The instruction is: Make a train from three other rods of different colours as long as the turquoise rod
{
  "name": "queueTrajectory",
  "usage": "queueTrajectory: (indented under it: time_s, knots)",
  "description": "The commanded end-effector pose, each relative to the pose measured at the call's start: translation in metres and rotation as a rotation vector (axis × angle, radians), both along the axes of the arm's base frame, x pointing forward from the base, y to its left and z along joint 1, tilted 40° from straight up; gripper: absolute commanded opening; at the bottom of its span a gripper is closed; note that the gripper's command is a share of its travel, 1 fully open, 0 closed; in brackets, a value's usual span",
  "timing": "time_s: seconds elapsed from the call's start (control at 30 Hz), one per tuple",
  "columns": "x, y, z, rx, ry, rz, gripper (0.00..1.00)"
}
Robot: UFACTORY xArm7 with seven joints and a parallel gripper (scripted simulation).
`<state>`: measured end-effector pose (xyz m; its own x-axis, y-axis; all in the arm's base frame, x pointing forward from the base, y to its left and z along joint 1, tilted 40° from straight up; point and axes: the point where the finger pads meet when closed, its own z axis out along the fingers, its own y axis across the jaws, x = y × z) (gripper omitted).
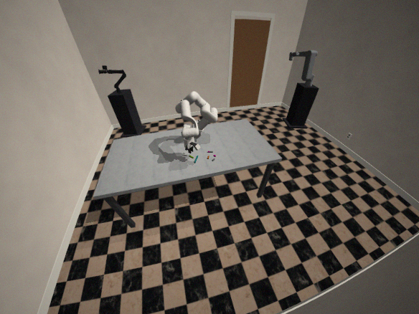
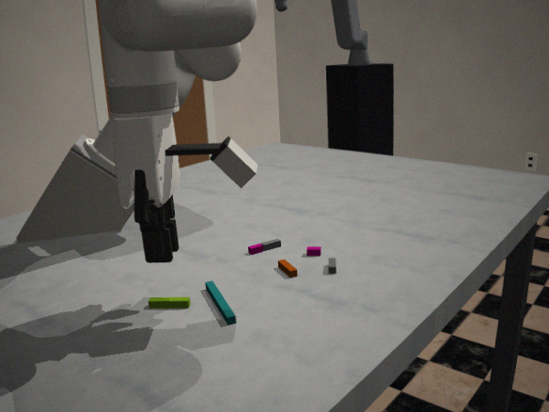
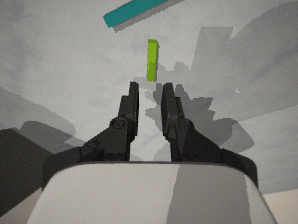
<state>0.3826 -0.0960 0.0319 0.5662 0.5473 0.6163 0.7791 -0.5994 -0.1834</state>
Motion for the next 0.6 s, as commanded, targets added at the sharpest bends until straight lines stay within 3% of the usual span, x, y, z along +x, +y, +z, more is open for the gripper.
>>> queueTrajectory:
  time_s: [0.0,0.57]
  knots:
    - [0.0006,-0.0012,0.0008,-0.002,-0.002,-0.002,0.24]
    - [0.0014,0.0005,-0.0015,-0.002,-0.002,-0.002,0.24]
